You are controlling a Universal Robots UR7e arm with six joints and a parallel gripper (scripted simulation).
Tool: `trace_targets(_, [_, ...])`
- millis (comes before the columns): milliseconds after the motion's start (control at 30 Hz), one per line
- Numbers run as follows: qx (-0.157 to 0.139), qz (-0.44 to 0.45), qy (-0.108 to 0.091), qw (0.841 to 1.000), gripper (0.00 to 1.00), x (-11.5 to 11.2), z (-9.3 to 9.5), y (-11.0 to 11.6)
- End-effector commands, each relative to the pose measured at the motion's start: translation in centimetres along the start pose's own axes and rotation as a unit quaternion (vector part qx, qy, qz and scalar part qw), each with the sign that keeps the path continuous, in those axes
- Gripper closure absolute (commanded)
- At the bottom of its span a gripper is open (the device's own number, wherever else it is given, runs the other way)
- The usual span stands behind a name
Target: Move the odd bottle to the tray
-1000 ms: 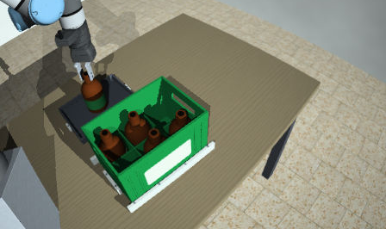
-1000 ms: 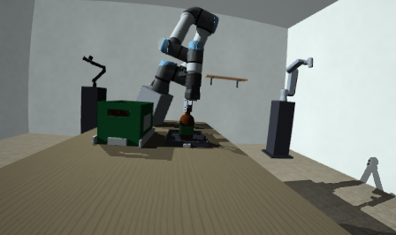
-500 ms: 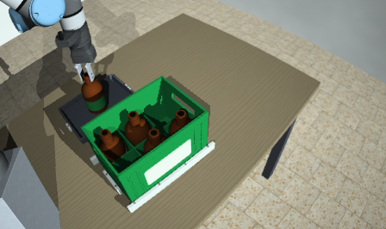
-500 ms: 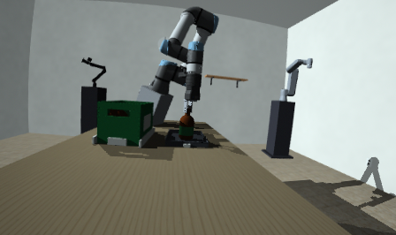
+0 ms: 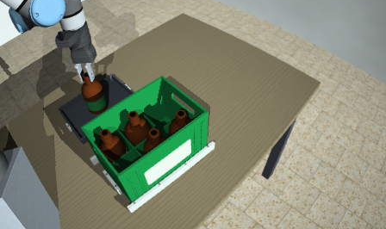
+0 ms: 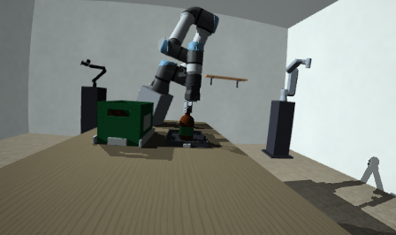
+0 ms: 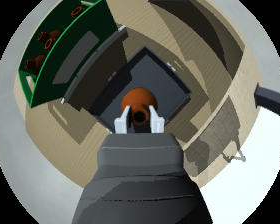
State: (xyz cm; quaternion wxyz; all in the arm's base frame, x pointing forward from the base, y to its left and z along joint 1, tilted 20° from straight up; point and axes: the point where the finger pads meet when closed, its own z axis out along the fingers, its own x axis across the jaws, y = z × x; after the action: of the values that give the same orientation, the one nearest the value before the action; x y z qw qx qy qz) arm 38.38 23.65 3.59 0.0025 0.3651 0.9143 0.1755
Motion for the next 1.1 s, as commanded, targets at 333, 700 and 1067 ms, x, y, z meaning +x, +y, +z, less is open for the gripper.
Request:
trace_targets(333, [-0.001,0.0,0.0,1.0,1.0,-0.02,-0.03,0.04])
trace_targets(700, [-0.001,0.0,0.0,1.0,1.0,-0.02,-0.03,0.04])
trace_targets(1067, [-0.001,0.0,0.0,1.0,0.0,-0.02,-0.03,0.04])
